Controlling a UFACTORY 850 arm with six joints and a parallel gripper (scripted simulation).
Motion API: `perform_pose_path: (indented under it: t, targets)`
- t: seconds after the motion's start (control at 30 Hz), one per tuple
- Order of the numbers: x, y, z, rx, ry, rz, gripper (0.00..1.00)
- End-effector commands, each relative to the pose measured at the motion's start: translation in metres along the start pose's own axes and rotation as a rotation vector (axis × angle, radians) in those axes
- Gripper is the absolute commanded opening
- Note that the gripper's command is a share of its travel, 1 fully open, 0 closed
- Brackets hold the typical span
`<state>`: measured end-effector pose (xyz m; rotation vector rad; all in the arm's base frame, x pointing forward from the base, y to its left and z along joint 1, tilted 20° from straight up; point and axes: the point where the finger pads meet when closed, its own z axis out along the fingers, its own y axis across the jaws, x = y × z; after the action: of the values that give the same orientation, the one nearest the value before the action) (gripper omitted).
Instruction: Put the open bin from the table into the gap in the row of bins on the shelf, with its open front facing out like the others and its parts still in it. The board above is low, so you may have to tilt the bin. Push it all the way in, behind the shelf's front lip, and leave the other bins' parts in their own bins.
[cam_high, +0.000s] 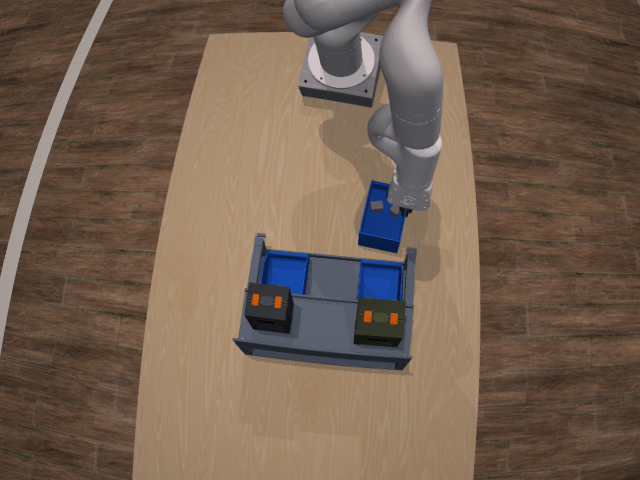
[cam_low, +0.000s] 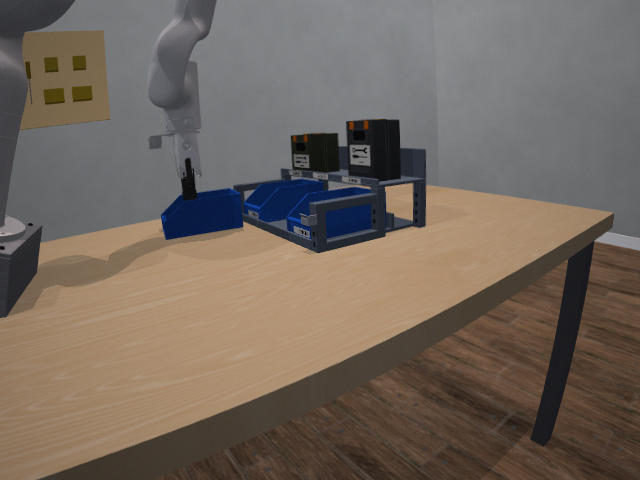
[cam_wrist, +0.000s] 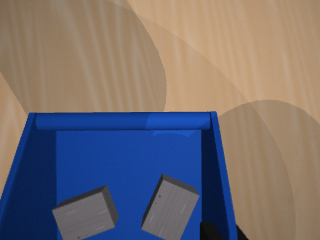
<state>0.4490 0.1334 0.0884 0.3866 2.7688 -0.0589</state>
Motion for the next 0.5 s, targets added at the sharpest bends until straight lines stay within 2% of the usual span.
perform_pose_path:
  t: [0.0,0.23,0.47]
  targets:
    - [-0.0004,0.0003,-0.0013,0.001,0.000,0.000,0.00]
    - [-0.0004,0.0003,-0.0013,0.001,0.000,0.000,0.00]
    - [-0.0004,0.0003,-0.0112,0.001,0.000,0.000,0.00]
